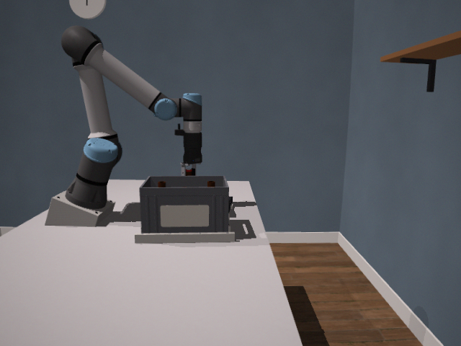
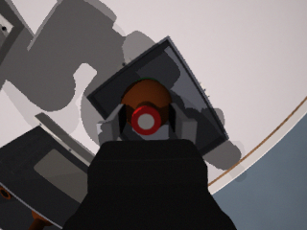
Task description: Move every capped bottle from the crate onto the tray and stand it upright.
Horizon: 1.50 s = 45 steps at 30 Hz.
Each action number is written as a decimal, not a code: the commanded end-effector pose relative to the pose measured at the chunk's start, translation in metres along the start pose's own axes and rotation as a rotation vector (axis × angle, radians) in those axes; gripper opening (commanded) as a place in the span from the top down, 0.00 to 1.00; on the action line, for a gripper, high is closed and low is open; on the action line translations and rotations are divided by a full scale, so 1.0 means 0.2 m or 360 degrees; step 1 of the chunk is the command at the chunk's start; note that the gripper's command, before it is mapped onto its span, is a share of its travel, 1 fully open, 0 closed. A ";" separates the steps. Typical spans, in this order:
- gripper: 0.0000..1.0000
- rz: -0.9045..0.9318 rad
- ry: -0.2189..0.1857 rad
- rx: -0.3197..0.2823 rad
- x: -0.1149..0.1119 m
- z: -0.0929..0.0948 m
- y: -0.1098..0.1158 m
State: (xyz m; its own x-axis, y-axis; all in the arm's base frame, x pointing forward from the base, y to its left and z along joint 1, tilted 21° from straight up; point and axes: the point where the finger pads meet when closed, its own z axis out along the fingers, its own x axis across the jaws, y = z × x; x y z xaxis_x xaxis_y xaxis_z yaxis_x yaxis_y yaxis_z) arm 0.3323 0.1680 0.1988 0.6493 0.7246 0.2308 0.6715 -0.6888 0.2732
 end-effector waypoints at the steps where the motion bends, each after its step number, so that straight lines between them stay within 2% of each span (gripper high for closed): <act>1: 0.00 0.0000 0.0002 -0.0001 0.00 0.00 0.00; 13: 0.00 0.0000 0.0002 -0.0001 0.00 0.00 0.00; 28: 0.00 0.0000 0.0001 -0.0001 0.00 -0.25 0.00; 30: 0.00 0.0000 0.0001 -0.0001 0.00 -0.25 0.00; 31: 0.00 0.0000 0.0003 -0.0002 0.00 -0.21 0.00; 45: 0.00 0.0000 0.0001 -0.0001 0.00 -0.30 0.00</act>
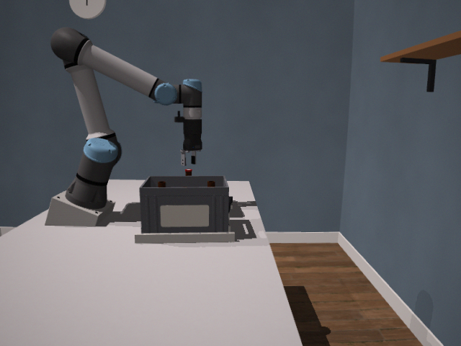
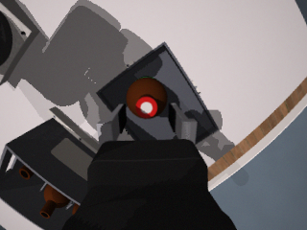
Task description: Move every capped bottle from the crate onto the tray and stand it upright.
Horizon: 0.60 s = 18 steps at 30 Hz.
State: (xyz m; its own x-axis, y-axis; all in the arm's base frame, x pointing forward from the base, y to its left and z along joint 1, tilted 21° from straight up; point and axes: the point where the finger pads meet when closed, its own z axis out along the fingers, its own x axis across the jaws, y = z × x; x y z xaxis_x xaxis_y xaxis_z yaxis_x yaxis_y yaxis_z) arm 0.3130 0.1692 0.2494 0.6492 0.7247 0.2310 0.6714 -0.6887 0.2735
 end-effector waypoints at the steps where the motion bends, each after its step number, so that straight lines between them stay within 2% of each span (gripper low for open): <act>1: 0.00 0.0000 0.0001 0.0000 0.00 -0.03 0.00; 3: 0.00 0.0000 0.0002 -0.0001 0.00 -0.03 0.00; 18: 0.00 0.0000 0.0002 -0.0001 0.00 -0.26 0.00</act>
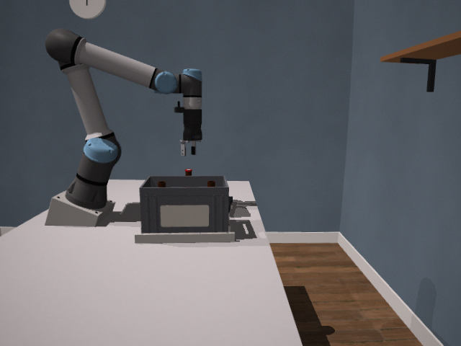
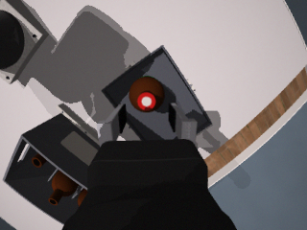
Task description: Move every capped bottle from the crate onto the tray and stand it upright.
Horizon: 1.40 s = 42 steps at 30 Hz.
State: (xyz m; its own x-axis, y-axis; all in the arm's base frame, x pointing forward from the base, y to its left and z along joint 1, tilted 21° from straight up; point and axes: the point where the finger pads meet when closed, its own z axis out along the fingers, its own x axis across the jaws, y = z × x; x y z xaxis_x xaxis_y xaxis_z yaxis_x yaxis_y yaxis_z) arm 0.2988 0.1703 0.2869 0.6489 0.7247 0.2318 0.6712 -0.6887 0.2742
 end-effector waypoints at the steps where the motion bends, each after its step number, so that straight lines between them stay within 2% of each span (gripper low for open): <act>1: 0.00 0.0000 0.0000 0.0000 0.00 -0.06 0.00; 2: 0.00 0.0000 0.0002 -0.0001 0.00 -0.03 0.00; 16: 0.00 0.0000 0.0000 0.0000 0.00 -0.21 0.00; 18: 0.00 0.0000 0.0000 0.0000 0.00 -0.21 0.00; 19: 0.00 0.0000 0.0001 -0.0001 0.00 -0.18 0.00; 42: 0.00 0.0000 0.0000 0.0000 0.00 -0.21 0.00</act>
